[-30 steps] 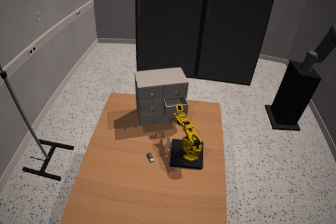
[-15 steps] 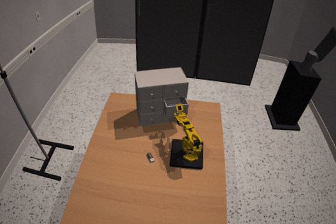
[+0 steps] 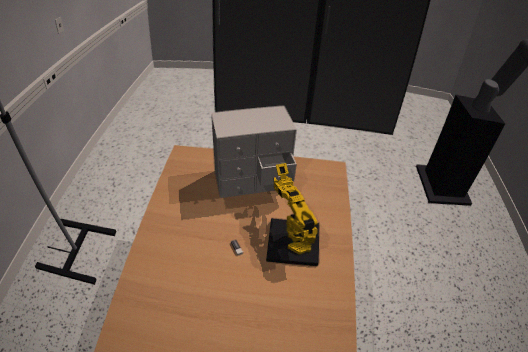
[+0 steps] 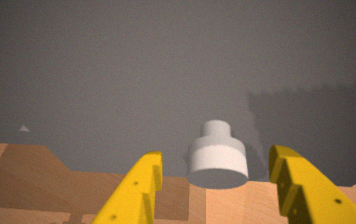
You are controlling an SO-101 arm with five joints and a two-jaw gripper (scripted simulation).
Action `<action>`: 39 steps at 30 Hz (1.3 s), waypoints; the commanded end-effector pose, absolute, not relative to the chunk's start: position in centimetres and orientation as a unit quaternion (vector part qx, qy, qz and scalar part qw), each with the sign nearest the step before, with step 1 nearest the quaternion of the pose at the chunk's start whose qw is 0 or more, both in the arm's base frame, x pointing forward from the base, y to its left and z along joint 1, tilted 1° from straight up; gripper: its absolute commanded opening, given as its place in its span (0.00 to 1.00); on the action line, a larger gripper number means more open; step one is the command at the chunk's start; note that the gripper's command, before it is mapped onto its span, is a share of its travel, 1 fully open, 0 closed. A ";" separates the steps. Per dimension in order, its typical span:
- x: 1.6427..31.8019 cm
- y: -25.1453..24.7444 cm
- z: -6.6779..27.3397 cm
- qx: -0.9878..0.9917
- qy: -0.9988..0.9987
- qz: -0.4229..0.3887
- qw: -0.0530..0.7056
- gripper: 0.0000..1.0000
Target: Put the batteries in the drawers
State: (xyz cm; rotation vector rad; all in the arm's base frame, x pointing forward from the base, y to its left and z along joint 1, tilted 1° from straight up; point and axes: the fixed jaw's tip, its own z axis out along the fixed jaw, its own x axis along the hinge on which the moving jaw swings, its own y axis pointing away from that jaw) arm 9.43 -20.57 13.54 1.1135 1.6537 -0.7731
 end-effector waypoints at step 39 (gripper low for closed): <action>9.3 -20.6 13.0 0.462 0.680 -0.315 0.474 0.00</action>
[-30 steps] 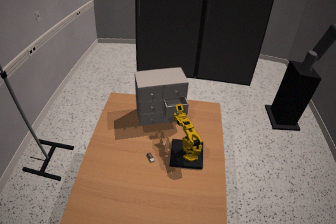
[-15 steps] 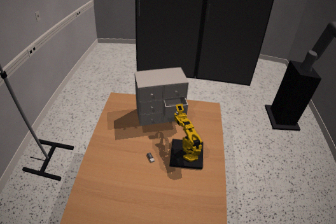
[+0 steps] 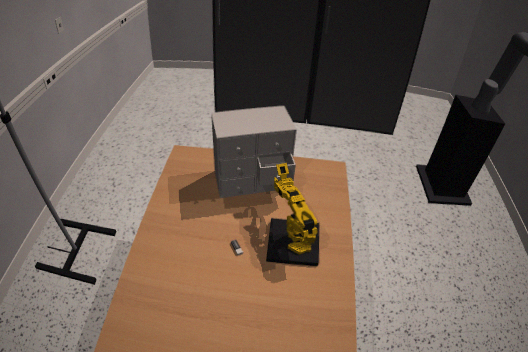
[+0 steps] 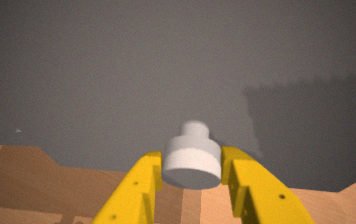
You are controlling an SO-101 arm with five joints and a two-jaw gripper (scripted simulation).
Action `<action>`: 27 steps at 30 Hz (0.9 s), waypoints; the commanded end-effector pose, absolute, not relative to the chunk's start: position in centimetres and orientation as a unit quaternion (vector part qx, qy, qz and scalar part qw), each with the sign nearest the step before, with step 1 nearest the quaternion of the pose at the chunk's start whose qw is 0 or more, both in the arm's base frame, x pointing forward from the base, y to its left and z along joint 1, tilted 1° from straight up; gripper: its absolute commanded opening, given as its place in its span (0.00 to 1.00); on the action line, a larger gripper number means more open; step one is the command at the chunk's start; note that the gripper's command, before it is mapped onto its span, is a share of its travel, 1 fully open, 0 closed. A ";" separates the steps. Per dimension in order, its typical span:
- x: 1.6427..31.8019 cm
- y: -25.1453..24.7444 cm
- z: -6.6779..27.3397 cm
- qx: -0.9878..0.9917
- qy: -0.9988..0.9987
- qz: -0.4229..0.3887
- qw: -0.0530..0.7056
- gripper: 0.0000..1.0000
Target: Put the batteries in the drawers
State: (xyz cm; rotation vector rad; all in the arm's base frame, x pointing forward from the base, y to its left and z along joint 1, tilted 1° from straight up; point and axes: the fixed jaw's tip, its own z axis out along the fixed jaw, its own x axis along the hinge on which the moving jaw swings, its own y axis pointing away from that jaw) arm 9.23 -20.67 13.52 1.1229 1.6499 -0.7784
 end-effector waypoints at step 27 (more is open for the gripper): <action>9.1 -22.2 13.6 0.468 0.675 -0.325 0.468 0.00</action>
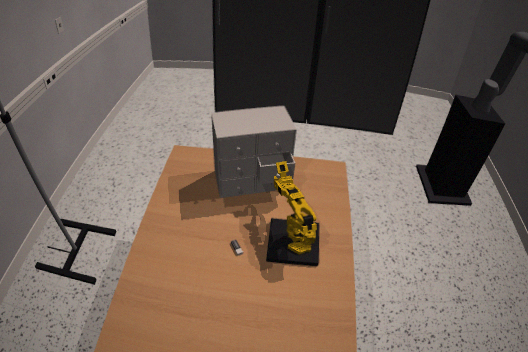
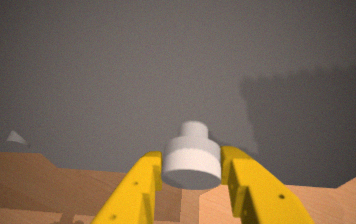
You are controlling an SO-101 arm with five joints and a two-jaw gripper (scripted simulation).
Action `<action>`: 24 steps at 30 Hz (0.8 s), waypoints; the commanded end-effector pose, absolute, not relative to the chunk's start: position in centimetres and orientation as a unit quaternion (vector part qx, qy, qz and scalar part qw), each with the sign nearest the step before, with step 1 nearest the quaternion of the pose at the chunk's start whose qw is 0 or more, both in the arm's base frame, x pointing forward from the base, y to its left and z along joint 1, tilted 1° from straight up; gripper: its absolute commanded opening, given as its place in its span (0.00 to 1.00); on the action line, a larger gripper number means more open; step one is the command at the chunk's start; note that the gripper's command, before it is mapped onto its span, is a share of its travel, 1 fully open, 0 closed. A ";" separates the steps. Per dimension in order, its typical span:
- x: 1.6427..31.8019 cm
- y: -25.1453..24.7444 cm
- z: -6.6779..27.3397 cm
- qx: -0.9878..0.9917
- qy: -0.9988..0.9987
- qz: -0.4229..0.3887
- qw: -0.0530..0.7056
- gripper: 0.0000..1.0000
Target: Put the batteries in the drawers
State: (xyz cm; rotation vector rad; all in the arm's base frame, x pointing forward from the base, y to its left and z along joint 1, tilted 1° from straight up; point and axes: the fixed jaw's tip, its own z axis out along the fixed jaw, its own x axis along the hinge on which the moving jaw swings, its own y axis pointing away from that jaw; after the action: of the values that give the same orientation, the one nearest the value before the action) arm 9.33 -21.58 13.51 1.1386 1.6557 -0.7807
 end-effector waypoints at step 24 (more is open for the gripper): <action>9.6 -23.8 13.6 0.469 0.675 -0.326 0.467 0.00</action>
State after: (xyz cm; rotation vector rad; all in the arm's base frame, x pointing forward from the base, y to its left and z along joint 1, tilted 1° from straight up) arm 9.64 -23.34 13.49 1.1532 1.6554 -0.7884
